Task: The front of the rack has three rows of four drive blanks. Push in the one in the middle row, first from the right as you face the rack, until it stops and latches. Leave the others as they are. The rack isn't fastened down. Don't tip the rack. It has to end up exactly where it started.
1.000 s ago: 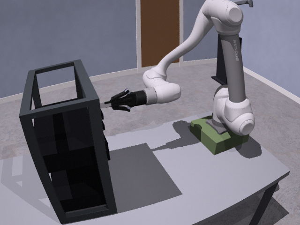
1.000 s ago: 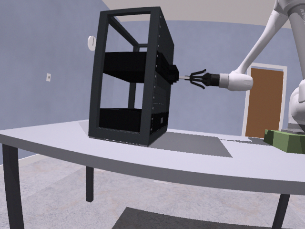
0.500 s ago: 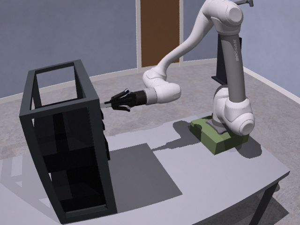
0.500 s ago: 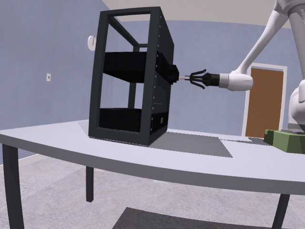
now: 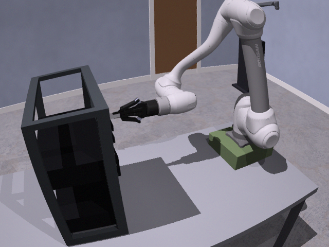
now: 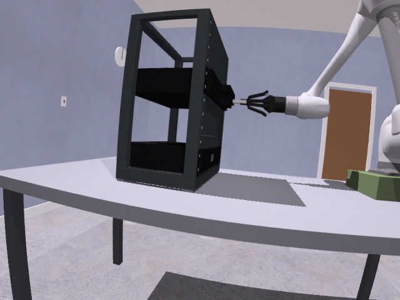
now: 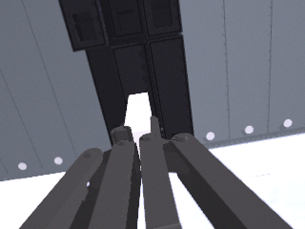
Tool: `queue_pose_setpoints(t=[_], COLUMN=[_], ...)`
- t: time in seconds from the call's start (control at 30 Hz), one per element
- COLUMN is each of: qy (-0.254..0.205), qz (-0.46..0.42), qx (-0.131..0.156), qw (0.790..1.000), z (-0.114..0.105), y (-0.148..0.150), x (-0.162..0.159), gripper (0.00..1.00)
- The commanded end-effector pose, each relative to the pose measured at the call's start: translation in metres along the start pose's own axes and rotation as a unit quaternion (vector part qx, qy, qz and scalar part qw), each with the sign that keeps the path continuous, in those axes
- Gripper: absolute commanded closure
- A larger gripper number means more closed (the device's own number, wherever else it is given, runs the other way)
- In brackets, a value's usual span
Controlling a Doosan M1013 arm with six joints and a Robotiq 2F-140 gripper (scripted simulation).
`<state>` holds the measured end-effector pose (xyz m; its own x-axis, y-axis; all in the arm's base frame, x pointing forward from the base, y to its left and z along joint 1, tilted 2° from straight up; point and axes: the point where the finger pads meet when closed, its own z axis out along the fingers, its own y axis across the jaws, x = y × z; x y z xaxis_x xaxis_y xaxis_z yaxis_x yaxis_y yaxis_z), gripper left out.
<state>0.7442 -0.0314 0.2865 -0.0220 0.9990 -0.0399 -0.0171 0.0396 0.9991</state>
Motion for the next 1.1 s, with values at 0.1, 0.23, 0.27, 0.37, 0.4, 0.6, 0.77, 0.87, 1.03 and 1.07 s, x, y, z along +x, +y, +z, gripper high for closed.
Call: queue_pose_setpoints(t=[0.1,0.23,0.27,0.37,0.4,0.6,0.77,0.87,1.03,1.07], qy=[0.0,0.0,0.0,0.0,0.0,0.0,0.0,0.0,0.0,0.0], qz=[0.0,0.0,0.0,0.0,0.0,0.0,0.0,0.0,0.0,0.0], qx=[0.0,0.0,0.0,0.0,0.0,0.0,0.0,0.0,0.0,0.0], qw=[1.0,1.0,1.0,1.0,1.0,1.0,1.0,1.0,1.0,1.0], z=[0.0,0.001,0.003,0.008,0.009,0.01,0.01,0.011,0.019,0.02], y=[0.0,0.0,0.0,0.0,0.0,0.0,0.0,0.0,0.0,0.0], x=[0.0,0.0,0.0,0.0,0.0,0.0,0.0,0.0,0.0,0.0], gripper=[1.0,1.0,1.0,1.0,1.0,1.0,1.0,1.0,1.0,1.0])
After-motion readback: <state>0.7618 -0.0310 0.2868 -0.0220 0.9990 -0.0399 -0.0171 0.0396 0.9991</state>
